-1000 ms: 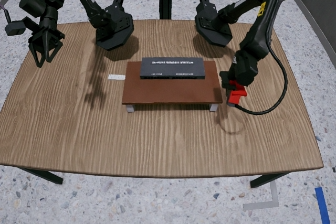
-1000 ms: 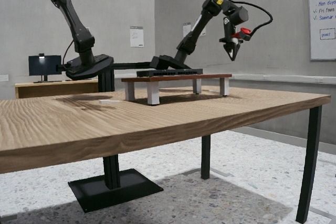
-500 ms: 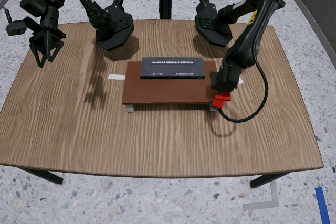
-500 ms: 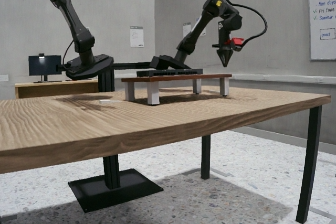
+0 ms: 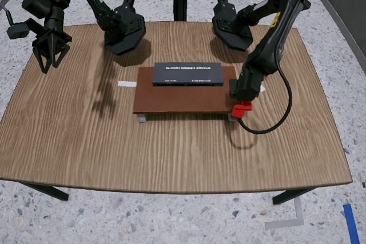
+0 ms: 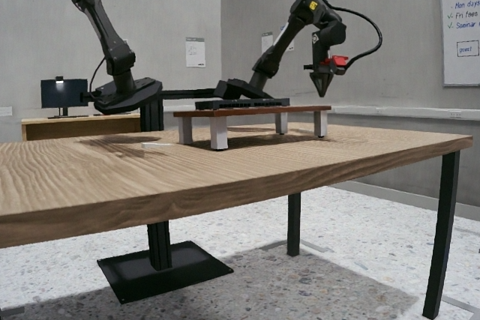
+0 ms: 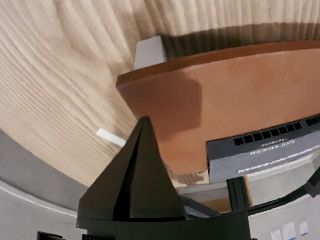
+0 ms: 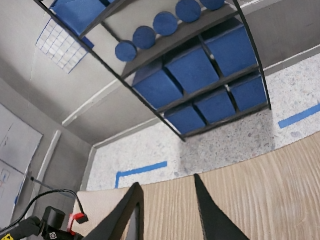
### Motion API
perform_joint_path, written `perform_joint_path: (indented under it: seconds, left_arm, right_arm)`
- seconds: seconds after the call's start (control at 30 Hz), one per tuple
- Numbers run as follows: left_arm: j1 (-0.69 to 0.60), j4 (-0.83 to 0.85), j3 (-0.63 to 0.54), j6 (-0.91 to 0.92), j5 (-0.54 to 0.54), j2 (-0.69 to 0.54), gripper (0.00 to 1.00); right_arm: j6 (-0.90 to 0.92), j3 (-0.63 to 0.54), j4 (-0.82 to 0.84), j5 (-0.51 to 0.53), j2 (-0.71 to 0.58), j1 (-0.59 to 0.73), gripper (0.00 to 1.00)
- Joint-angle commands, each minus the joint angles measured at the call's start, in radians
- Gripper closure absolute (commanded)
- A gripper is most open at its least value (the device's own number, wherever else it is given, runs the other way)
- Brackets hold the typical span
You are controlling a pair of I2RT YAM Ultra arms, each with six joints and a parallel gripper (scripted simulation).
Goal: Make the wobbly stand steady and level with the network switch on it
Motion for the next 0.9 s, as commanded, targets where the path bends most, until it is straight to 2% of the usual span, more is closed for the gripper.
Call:
perform_joint_path:
  seconds: [0.0,0.1,0.17,0.27,0.67,0.73,0.87]
  left_arm:
    - [-0.008,0.024,-0.022,0.011,0.001,0.011,1.0]
    - [0.006,0.028,-0.016,0.012,0.0,0.017,1.0]
    - [0.006,0.033,-0.036,0.014,0.0,-0.028,1.0]
    - [0.01,0.044,-0.042,0.018,-0.001,0.026,1.0]
    - [0.028,0.081,-0.058,0.03,0.0,0.029,1.0]
    - [0.003,0.09,-0.01,0.033,0.0,0.039,1.0]
    - [0.033,0.103,-0.064,0.038,-0.001,0.041,1.0]
  right_arm:
    - [-0.007,-0.024,-0.007,0.004,-0.027,0.016,0.58]
    - [-0.007,-0.003,-0.006,0.003,-0.028,0.016,0.58]
    - [-0.007,0.002,0.02,0.0,-0.029,0.017,0.58]
    - [-0.007,0.002,0.02,0.0,-0.029,0.017,0.58]
    - [-0.007,0.002,0.02,0.0,-0.029,0.017,0.58]
    - [-0.007,0.002,0.02,0.0,-0.029,0.017,0.58]
    - [-0.007,0.002,0.02,0.0,-0.029,0.017,0.58]
